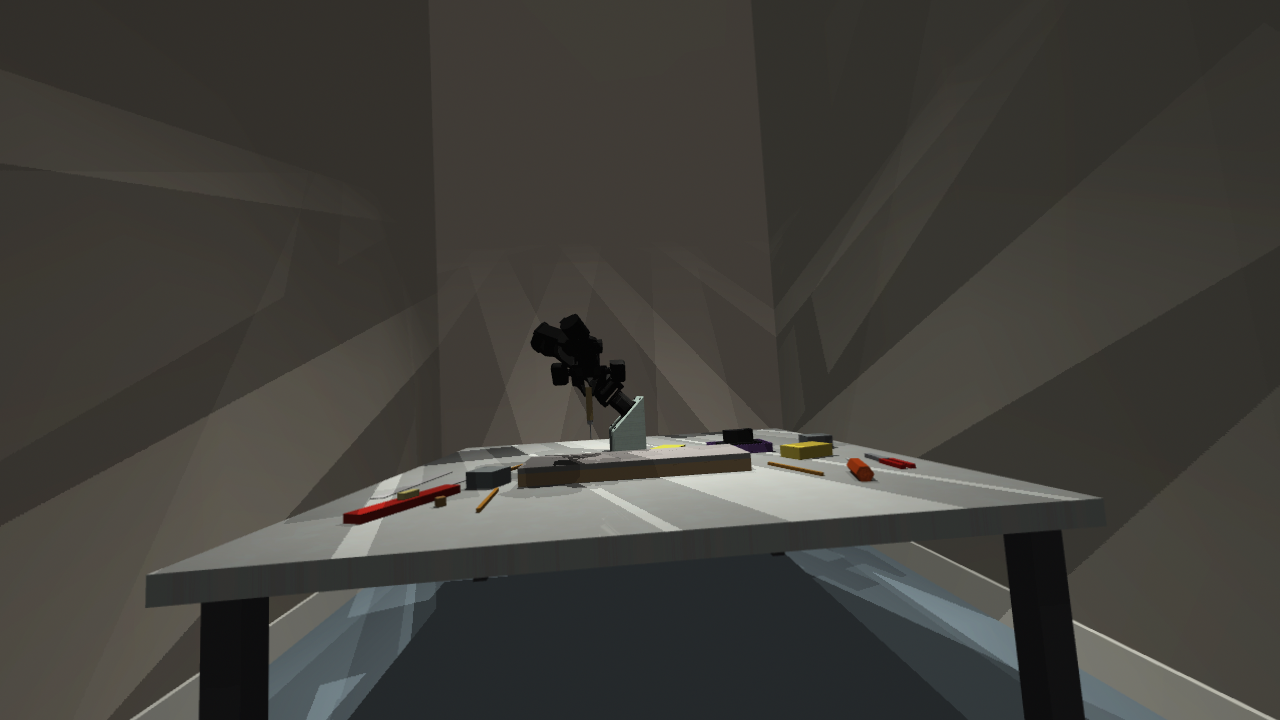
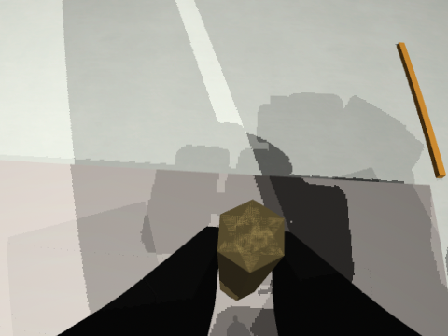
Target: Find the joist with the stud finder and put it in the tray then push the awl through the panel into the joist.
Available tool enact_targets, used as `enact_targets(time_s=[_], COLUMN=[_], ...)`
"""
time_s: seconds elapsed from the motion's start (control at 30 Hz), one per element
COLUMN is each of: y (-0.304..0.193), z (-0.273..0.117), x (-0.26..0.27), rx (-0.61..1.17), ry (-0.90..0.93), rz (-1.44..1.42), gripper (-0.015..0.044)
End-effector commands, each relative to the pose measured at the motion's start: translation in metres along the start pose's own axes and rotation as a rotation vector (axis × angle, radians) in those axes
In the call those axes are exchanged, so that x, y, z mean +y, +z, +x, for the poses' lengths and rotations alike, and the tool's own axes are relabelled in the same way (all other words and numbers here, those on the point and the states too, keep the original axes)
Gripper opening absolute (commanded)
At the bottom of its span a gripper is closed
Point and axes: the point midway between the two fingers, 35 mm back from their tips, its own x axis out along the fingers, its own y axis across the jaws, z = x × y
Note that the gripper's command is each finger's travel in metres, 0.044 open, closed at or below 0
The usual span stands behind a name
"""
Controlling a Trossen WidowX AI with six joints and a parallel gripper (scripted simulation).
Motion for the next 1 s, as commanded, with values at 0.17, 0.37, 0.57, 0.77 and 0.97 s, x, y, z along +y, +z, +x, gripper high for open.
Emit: enact_targets(time_s=[0.17,0.37,0.57,0.77,0.97], y=[-0.006,-0.009,-0.013,-0.016,-0.019], z=[0.005,0.008,0.012,0.015,0.018], x=[0.002,0.002,0.002,0.001,0.001], rx=[-0.002,-0.002,-0.002,-0.003,-0.003], ry=[0.007,0.007,0.006,0.006,0.005], rz=[-0.006,-0.006,-0.006,-0.006,-0.006], gripper=[0.0000,0.0000,0.0000,0.0000,0.0000])
